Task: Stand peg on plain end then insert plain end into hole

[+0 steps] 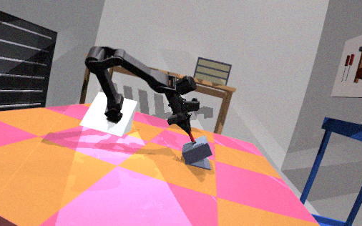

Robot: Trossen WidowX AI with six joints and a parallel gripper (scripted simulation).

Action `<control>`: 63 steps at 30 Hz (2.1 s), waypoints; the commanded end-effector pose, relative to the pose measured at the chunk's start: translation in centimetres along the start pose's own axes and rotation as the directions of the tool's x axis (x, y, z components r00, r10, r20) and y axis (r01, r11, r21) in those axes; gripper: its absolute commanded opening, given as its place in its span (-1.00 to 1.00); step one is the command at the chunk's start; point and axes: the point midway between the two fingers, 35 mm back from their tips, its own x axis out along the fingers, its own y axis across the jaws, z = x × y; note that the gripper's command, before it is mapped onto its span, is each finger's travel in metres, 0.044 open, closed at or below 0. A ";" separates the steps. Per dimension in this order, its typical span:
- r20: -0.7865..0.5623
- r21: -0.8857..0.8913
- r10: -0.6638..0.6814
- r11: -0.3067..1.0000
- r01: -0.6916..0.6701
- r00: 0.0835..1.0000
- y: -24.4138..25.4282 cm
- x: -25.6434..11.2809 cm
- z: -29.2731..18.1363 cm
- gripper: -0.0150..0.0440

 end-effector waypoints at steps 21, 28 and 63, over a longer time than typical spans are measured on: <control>0.002 0.002 0.000 1.000 0.000 1.000 0.2 0.1 0.0 -0.49; 0.002 0.002 0.000 1.000 0.000 1.000 0.2 0.4 -0.1 -0.49; 0.002 0.003 -0.001 1.000 0.001 1.000 0.5 2.1 -0.1 -0.49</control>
